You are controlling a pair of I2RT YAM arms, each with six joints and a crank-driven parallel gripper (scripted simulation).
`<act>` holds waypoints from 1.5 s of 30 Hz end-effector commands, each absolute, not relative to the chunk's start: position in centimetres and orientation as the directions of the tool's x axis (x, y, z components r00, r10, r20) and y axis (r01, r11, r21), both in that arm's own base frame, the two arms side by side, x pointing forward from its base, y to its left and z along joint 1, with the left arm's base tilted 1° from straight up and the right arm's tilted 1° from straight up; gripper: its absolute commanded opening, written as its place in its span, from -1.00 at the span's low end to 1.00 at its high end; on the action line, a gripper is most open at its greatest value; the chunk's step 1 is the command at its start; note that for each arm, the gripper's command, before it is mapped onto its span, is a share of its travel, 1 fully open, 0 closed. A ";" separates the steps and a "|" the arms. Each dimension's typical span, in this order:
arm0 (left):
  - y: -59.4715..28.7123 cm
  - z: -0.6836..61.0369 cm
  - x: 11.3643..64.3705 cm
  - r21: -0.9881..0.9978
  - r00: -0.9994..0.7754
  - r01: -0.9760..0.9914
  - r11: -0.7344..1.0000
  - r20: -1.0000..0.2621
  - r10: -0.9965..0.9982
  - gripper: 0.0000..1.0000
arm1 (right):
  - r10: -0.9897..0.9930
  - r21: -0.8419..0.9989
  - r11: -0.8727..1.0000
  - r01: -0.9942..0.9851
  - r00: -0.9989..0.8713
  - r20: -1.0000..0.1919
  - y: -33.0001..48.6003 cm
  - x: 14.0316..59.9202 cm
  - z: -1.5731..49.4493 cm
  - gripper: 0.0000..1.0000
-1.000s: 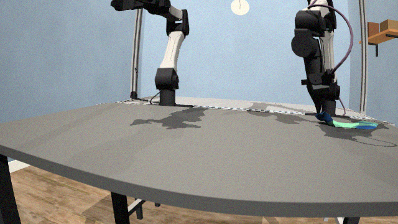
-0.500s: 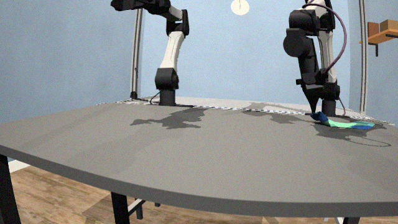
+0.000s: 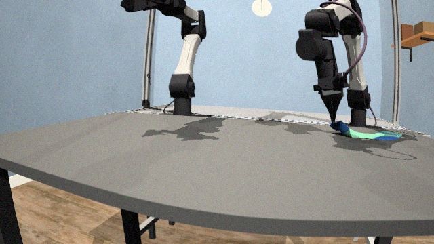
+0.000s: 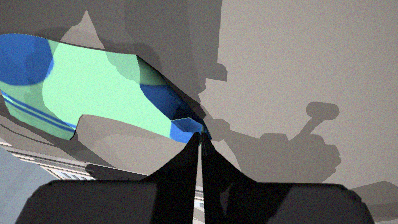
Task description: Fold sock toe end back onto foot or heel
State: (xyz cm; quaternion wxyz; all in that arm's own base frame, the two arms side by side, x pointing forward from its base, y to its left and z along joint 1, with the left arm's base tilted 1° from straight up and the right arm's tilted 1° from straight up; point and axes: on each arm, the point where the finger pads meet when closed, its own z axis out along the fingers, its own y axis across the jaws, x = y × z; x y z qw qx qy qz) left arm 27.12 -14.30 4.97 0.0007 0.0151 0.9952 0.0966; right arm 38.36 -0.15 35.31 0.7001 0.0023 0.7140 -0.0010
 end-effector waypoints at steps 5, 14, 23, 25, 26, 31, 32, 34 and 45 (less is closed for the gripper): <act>-16.4 5.4 27.1 0.182 -1.000 0.017 0.983 0.009 0.016 -0.95 | 0.000 0.000 1.000 0.000 0.000 -1.000 0.0 38.2 36.0 1.00; -16.6 5.9 27.9 0.172 -0.999 0.016 0.985 -0.031 0.022 -0.95 | 0.000 0.000 1.000 0.000 0.000 -1.000 0.0 38.2 36.0 1.00; -16.5 2.7 27.7 0.181 -0.999 0.040 0.983 -0.015 0.044 -0.95 | 0.000 0.000 1.000 0.000 0.000 -1.000 0.0 38.2 36.0 1.00; -16.8 2.4 27.5 0.182 -0.998 0.056 0.982 -0.015 0.059 -0.95 | 0.000 0.000 1.000 0.000 0.000 -1.000 0.0 38.2 36.0 1.00; -16.6 2.2 27.6 0.182 -0.999 0.048 0.982 -0.016 0.052 -0.95 | 0.000 0.000 1.000 0.000 0.000 -1.000 0.0 38.2 36.0 1.00; -16.7 2.9 27.7 0.172 -0.999 0.031 0.985 -0.033 0.037 -0.95 | 0.000 0.000 1.000 0.000 0.000 -1.000 0.0 38.2 36.0 1.00; -16.5 2.7 27.3 0.181 -0.999 0.041 0.983 -0.018 0.045 -0.20 | 0.000 0.000 1.000 0.000 0.000 -1.000 0.0 38.2 36.0 1.00; -17.0 3.2 28.1 0.166 -0.998 0.036 0.985 -0.044 0.044 -0.20 | 0.000 0.000 1.000 0.000 0.000 -1.000 0.0 38.2 36.0 1.00; -16.7 6.1 28.0 0.164 -0.998 0.035 0.986 -0.049 0.044 -0.20 | 0.000 0.000 1.000 0.000 0.000 -1.000 0.0 38.2 36.0 1.00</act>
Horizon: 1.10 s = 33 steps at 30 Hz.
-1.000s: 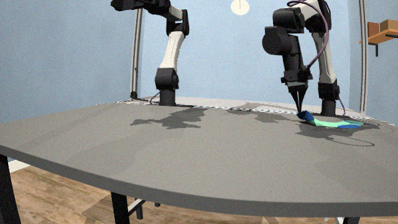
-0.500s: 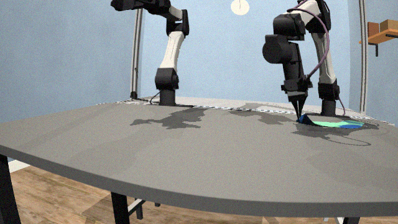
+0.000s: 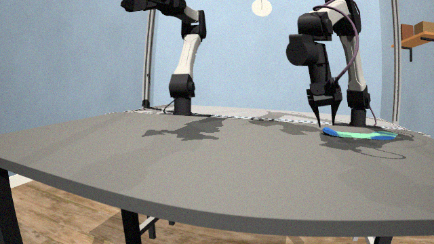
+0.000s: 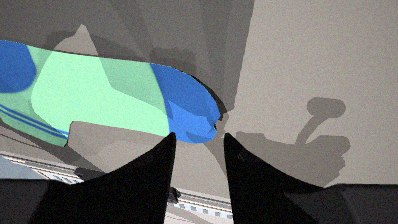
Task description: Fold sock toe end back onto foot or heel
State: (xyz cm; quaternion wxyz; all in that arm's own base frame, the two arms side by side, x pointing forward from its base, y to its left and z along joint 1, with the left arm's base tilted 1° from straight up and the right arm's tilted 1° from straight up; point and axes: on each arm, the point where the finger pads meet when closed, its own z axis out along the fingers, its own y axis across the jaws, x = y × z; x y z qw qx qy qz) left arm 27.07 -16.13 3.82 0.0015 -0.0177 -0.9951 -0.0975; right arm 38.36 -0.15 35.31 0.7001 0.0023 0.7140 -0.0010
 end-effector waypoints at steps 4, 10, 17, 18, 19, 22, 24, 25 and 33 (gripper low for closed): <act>-16.0 7.4 27.1 0.185 -0.999 0.042 0.982 -0.012 0.045 -0.20 | 0.000 0.000 1.000 0.000 0.000 -1.000 0.0 38.2 36.0 1.00; -16.1 9.6 27.1 0.183 -0.999 0.044 0.982 -0.016 0.048 -0.20 | 0.000 0.000 1.000 0.000 0.000 -1.000 0.0 38.2 36.0 1.00; -15.6 8.7 26.8 0.192 -0.999 0.037 0.981 -0.002 0.038 -0.20 | 0.000 0.000 1.000 0.000 0.000 -1.000 0.0 38.2 36.0 1.00; -15.6 8.7 26.8 0.192 -0.999 0.037 0.981 -0.002 0.038 -0.20 | 0.000 0.000 1.000 0.000 0.000 -1.000 0.0 38.2 36.0 1.00; -15.6 8.7 26.8 0.192 -0.999 0.037 0.981 -0.002 0.038 -0.20 | 0.000 0.000 1.000 0.000 0.000 -1.000 0.0 38.2 36.0 1.00; -16.3 9.1 28.9 0.116 -0.994 0.026 0.993 -0.099 0.037 -0.20 | 0.000 0.000 1.000 0.000 0.000 -1.000 0.0 38.2 36.0 1.00; -16.4 9.6 30.4 0.067 -0.985 0.028 0.997 -0.169 0.039 -0.20 | 0.000 0.000 1.000 0.000 0.000 -1.000 0.0 38.2 36.0 1.00; -16.4 10.0 31.2 0.044 -0.977 0.031 0.999 -0.208 0.039 -0.20 | 0.000 0.000 1.000 0.000 0.000 -1.000 0.0 38.2 36.0 1.00; -14.8 13.5 35.9 -0.092 -0.880 0.057 0.994 -0.474 0.007 -0.20 | 0.000 0.000 1.000 0.000 0.000 -1.000 0.0 38.2 36.0 1.00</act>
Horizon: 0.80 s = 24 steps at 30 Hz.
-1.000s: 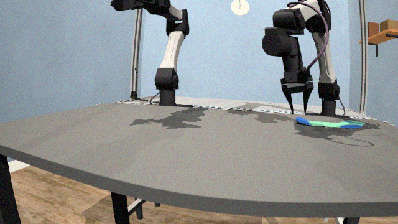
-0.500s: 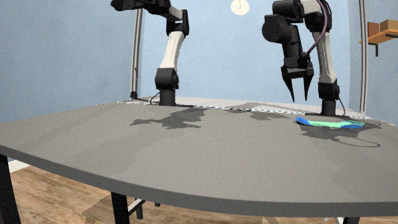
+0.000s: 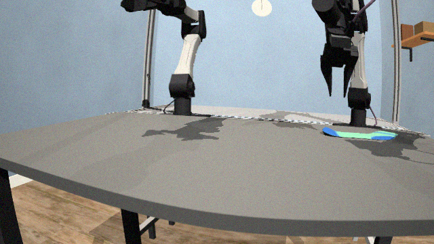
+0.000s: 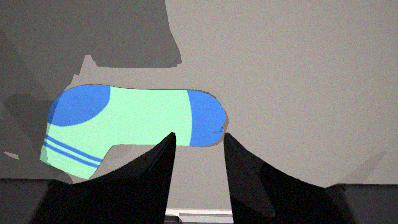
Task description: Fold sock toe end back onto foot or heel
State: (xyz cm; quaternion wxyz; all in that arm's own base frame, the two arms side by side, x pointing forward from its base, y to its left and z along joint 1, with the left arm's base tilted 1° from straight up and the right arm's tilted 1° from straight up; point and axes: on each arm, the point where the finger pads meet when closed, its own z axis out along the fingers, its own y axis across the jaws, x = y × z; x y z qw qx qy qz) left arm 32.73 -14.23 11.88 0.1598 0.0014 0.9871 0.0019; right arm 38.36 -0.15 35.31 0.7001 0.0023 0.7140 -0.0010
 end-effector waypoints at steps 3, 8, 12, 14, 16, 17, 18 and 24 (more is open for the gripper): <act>-14.5 14.0 36.3 -0.101 -0.864 0.060 0.993 -0.504 0.001 -0.20 | 0.000 0.000 1.000 0.000 0.000 -1.000 0.0 38.2 36.0 1.00; -12.8 17.0 38.3 -0.132 -0.770 0.066 0.989 -0.638 -0.033 -0.20 | 0.000 0.000 1.000 0.000 0.000 -1.000 0.0 38.2 36.0 1.00; -11.3 19.5 39.5 -0.143 -0.681 0.078 0.987 -0.731 -0.052 -0.20 | 0.000 0.000 1.000 0.000 0.000 -1.000 0.0 38.2 36.0 1.00; -10.5 20.7 40.0 -0.144 -0.633 0.085 0.986 -0.772 -0.058 -0.20 | 0.000 0.000 1.000 0.000 0.000 -1.000 0.0 38.2 36.0 1.00; -9.7 22.0 40.4 -0.141 -0.583 0.089 0.986 -0.810 -0.063 -0.20 | 0.000 0.000 1.000 0.000 0.000 -1.000 0.0 38.2 36.0 1.00; -9.4 22.6 40.6 -0.139 -0.558 0.091 0.986 -0.827 -0.065 -0.20 | 0.000 0.000 1.000 0.000 0.000 -1.000 0.0 38.2 36.0 1.00; -9.0 23.2 40.8 -0.137 -0.532 0.093 0.986 -0.844 -0.067 -0.20 | 0.000 0.000 1.000 0.000 0.000 -1.000 0.0 38.2 36.0 1.00; -7.5 25.7 41.1 -0.124 -0.430 0.094 0.988 -0.900 -0.072 -0.20 | 0.000 0.000 1.000 0.000 0.000 -1.000 0.0 38.2 36.0 1.00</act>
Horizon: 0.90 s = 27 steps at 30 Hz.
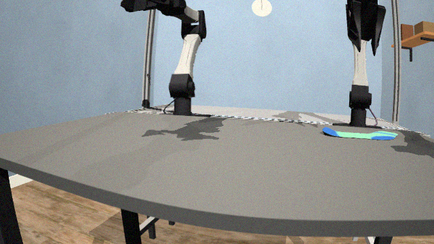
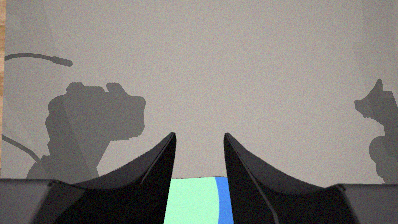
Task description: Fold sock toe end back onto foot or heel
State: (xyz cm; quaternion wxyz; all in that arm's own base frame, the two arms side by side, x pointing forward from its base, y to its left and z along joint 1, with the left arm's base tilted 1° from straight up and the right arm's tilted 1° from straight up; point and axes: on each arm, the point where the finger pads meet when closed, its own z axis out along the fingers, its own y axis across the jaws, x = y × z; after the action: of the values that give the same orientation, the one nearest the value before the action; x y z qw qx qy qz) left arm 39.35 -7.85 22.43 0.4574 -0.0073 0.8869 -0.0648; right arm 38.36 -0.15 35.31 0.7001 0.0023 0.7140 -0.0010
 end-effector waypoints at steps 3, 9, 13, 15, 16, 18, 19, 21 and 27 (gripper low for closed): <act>-6.2 27.9 41.2 -0.106 -0.344 0.090 0.990 -0.937 -0.069 -0.20 | 0.000 0.000 1.000 0.000 0.000 -1.000 0.0 38.2 36.0 1.00; -3.8 31.9 40.9 -0.063 -0.173 0.078 0.995 -0.984 -0.048 -0.20 | 0.000 0.000 1.000 0.000 0.000 -1.000 0.0 38.2 36.0 1.00; -3.0 33.1 40.6 -0.046 -0.119 0.072 0.996 -0.992 -0.038 -0.20 | 0.000 0.000 1.000 0.000 0.000 -1.000 0.0 38.2 36.0 1.00; -2.4 34.2 40.3 -0.035 -0.070 0.063 0.997 -0.997 -0.030 -0.20 | 0.000 0.000 1.000 0.000 0.000 -1.000 0.0 38.2 36.0 1.00; -2.0 34.9 40.1 -0.026 -0.041 0.057 0.998 -0.999 -0.023 -0.20 | 0.000 0.000 1.000 0.000 0.000 -1.000 0.0 38.2 36.0 1.00; -1.2 36.3 39.5 -0.007 0.018 0.041 0.999 -1.000 -0.007 -0.20 | 0.000 0.000 1.000 0.000 0.000 -1.000 0.0 38.2 36.0 1.00; -0.8 36.9 39.3 0.003 0.045 0.034 0.999 -0.999 0.001 -0.20 | 0.000 0.000 1.000 0.000 0.000 -1.000 0.0 38.2 36.0 1.00; -0.2 37.7 38.8 0.019 0.084 0.023 1.000 -0.996 0.017 -0.20 | 0.000 0.000 1.000 0.000 0.000 -1.000 0.0 38.2 36.0 1.00; -0.5 35.3 38.9 -0.023 -0.015 0.025 0.999 -1.000 -0.023 -0.31 | 0.000 0.000 1.000 0.000 0.000 -1.000 0.0 38.2 36.0 1.00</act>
State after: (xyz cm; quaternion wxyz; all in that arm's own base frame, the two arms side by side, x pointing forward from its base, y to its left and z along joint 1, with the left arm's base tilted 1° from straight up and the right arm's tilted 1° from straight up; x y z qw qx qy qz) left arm 38.25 0.15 35.74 0.7041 -0.0013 0.7101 -0.0005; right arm 38.36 -0.15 35.31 0.7001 0.0023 0.7140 -0.0010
